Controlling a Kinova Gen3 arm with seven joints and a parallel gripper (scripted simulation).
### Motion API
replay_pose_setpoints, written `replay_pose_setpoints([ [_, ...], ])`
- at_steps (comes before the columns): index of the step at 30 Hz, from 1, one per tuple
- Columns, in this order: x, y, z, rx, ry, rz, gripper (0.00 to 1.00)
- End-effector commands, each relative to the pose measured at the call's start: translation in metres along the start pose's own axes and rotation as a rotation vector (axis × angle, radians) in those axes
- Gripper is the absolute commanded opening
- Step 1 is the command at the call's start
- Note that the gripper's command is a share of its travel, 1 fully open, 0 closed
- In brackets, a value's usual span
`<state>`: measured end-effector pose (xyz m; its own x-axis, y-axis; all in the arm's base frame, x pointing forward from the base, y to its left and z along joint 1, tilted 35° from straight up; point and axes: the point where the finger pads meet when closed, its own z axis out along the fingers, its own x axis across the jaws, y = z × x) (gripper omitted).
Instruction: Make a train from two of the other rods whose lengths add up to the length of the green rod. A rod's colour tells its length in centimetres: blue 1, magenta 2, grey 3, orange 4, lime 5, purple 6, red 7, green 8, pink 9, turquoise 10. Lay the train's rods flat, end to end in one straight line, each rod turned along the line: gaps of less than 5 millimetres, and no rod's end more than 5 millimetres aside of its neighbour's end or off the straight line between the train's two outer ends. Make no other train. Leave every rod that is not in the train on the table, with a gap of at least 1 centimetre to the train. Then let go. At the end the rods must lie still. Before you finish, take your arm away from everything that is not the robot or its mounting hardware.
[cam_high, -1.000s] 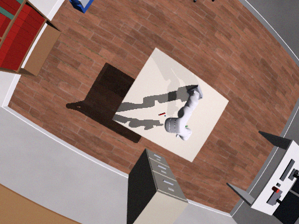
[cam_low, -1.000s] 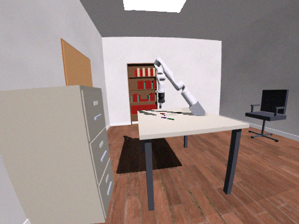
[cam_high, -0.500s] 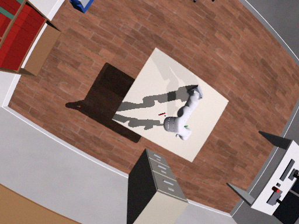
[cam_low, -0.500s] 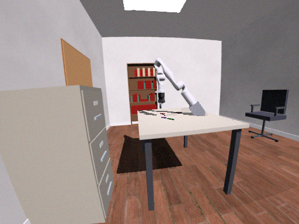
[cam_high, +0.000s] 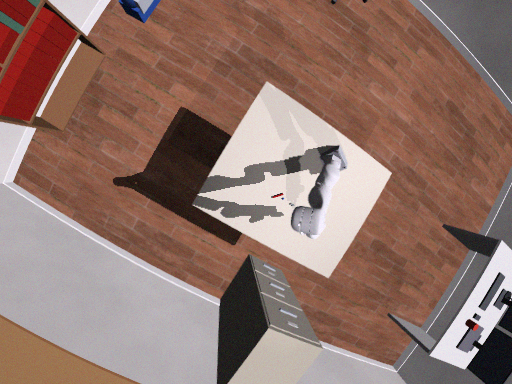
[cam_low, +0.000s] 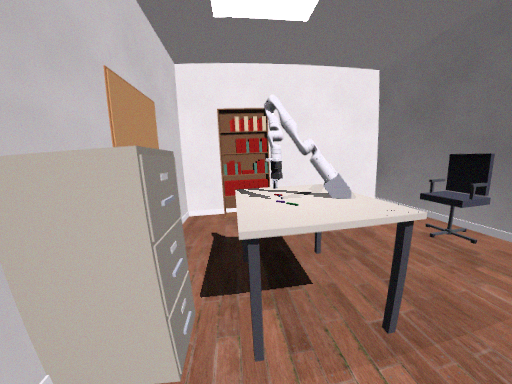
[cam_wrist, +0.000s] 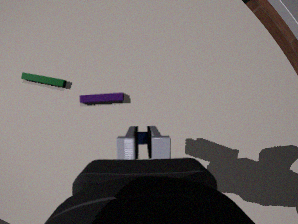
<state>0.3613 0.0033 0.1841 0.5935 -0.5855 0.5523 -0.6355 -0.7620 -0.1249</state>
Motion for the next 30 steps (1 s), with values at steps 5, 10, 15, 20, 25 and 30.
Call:
replay_pose_setpoints([
  [5, 0.004, 0.006, 0.014, -0.025, 0.020, -0.004, 0.24],
  [10, 0.004, 0.006, 0.025, -0.025, 0.020, -0.004, 0.24],
  [15, 0.005, 0.006, 0.036, -0.025, 0.020, -0.004, 0.24],
  [20, 0.005, 0.006, 0.043, -0.025, 0.020, -0.004, 0.24],
  [25, 0.005, 0.006, 0.052, -0.025, 0.020, -0.004, 0.24],
  [30, 0.006, 0.006, 0.059, -0.025, 0.020, -0.004, 0.24],
])
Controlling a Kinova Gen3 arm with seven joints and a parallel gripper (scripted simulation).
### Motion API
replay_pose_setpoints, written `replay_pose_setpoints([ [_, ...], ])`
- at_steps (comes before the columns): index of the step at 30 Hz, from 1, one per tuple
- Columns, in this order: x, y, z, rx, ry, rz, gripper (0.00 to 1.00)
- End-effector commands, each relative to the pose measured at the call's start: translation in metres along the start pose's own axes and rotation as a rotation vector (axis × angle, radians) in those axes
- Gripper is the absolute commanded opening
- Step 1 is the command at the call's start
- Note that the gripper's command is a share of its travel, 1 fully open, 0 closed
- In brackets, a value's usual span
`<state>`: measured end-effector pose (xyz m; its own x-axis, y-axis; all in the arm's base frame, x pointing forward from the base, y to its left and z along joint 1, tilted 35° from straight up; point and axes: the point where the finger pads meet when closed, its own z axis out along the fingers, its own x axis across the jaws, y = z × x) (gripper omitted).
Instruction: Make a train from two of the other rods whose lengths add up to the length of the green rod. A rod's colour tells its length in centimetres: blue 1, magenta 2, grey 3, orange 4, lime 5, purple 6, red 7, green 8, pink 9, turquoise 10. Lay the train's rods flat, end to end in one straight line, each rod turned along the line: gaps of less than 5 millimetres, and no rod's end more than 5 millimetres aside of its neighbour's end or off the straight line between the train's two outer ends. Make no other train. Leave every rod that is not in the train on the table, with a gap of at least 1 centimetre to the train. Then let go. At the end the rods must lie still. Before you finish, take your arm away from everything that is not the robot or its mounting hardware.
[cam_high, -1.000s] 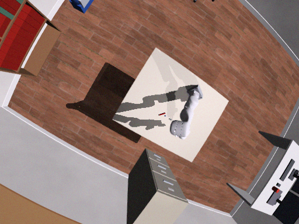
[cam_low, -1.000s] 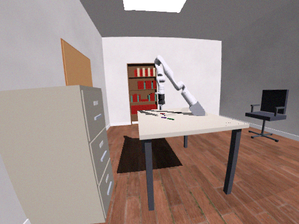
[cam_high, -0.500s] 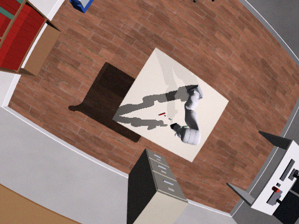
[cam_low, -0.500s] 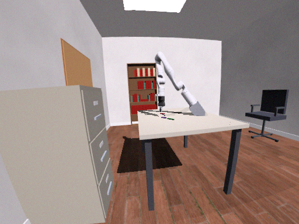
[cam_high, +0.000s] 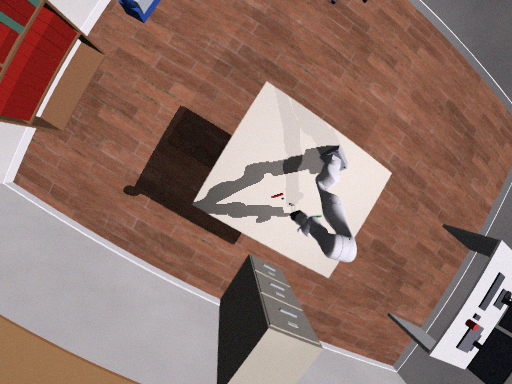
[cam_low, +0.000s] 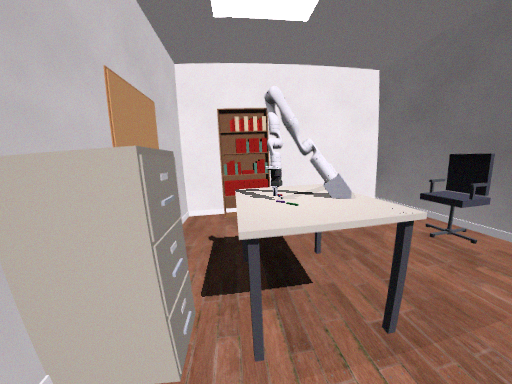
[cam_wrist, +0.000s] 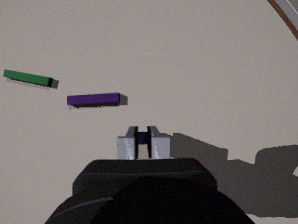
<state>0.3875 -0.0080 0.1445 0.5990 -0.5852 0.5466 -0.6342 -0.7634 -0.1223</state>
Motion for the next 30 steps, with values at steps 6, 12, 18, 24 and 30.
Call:
replay_pose_setpoints([
  [6, 0.0055, 0.0095, 0.0141, -0.024, 0.027, -0.001, 0.24],
  [12, 0.0057, 0.0095, 0.0176, -0.024, 0.027, -0.001, 0.24],
  [18, 0.0057, 0.0096, 0.0186, -0.024, 0.027, -0.001, 0.24],
  [24, 0.0057, 0.0096, 0.0186, -0.024, 0.027, -0.001, 0.24],
  [30, 0.0057, 0.0096, 0.0186, -0.024, 0.027, -0.001, 0.24],
])
